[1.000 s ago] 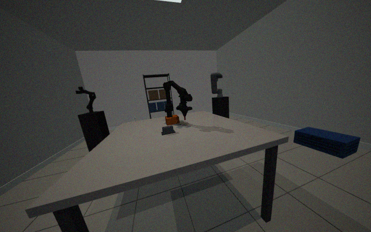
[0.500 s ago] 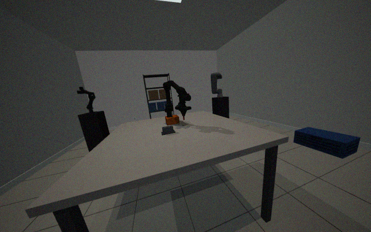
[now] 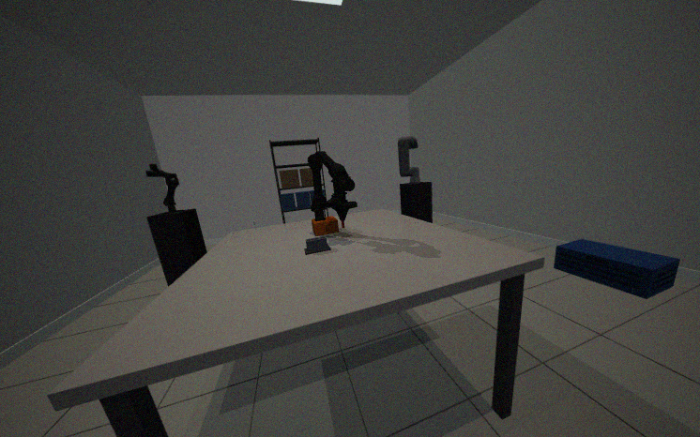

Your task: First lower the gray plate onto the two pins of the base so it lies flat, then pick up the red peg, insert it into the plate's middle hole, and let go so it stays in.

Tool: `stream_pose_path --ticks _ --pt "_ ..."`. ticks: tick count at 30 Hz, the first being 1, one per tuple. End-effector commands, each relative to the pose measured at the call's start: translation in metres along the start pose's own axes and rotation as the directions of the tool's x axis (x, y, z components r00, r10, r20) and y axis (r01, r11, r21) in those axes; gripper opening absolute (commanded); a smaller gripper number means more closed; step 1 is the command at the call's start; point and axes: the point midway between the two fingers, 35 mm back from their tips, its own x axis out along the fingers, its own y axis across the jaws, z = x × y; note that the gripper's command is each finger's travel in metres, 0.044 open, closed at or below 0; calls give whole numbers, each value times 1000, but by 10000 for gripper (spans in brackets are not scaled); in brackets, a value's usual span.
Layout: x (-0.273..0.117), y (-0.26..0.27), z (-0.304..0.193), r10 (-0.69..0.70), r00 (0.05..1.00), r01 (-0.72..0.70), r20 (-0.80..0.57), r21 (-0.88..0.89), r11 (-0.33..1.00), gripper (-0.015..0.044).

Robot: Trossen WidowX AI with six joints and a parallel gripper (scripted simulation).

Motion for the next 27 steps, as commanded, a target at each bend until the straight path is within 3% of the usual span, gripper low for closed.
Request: stream_pose_path --ticks 1,27 --pt "-1 3 11 0 1000 0 2 0 1000 0" --pt "-3 5 89 3 1000 -3 7 2 1000 0"
